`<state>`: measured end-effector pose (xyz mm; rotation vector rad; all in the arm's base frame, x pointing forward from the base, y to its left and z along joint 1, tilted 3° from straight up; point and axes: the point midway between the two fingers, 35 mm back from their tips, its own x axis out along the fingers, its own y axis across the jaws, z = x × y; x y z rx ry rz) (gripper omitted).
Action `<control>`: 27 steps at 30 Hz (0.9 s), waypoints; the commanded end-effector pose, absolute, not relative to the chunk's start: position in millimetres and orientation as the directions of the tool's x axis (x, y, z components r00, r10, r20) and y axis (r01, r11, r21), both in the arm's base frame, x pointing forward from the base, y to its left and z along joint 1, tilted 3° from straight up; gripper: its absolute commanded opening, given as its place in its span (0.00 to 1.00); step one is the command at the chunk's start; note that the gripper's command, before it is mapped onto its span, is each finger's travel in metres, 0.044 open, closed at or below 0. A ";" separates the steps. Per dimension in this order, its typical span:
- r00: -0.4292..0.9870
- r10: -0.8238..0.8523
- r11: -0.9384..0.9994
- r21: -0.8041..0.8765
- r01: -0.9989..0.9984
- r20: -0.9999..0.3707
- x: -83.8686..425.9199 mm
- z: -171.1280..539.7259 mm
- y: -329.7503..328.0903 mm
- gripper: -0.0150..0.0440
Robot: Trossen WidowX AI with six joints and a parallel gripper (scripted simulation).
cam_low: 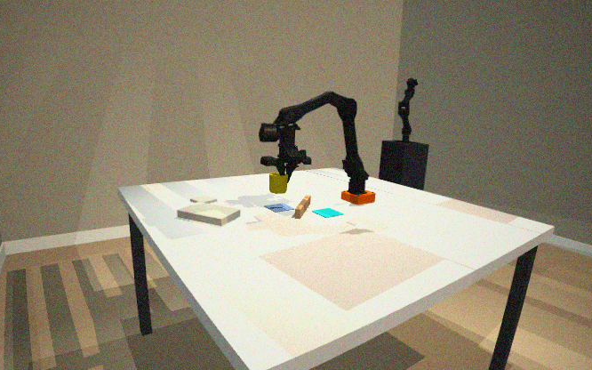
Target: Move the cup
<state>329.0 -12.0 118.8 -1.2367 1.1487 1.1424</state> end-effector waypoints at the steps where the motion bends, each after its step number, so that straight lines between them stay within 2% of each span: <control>1: 0.085 0.004 0.010 -0.085 -0.996 -0.996 327.9 118.6 -10.6 0.25; 27: 0.078 0.004 0.009 -0.078 -0.997 -0.997 281.0 118.1 29.6 0.25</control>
